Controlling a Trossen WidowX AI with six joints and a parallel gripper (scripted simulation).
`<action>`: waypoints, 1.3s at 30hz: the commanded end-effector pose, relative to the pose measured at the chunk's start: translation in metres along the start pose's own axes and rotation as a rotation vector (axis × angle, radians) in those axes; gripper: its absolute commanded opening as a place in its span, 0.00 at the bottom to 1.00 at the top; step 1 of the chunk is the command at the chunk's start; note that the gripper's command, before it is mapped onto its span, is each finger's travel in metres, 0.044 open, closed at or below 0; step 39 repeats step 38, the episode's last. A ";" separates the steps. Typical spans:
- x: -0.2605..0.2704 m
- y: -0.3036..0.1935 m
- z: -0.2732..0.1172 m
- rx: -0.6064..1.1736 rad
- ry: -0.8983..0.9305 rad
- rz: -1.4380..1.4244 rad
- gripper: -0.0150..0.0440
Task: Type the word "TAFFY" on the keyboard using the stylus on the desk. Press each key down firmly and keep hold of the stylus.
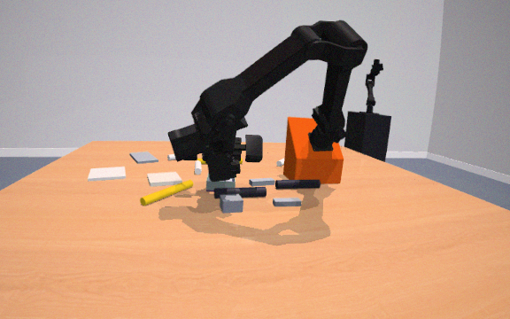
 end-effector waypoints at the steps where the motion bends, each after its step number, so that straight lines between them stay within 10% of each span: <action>1: 0.000 0.002 0.002 -0.001 0.004 0.004 0.39; 39: -0.005 -0.028 -0.014 -0.002 0.006 0.013 0.39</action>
Point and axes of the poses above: the point midway between the two fingers, 35 mm back from their tips, its own z axis out along the fingers, its own x axis across the jaws, y = z × x, the point moved 7 cm from there along -z, back along the fingers, and after that the axes turned 8 degrees about z, right-handed, at the moved point
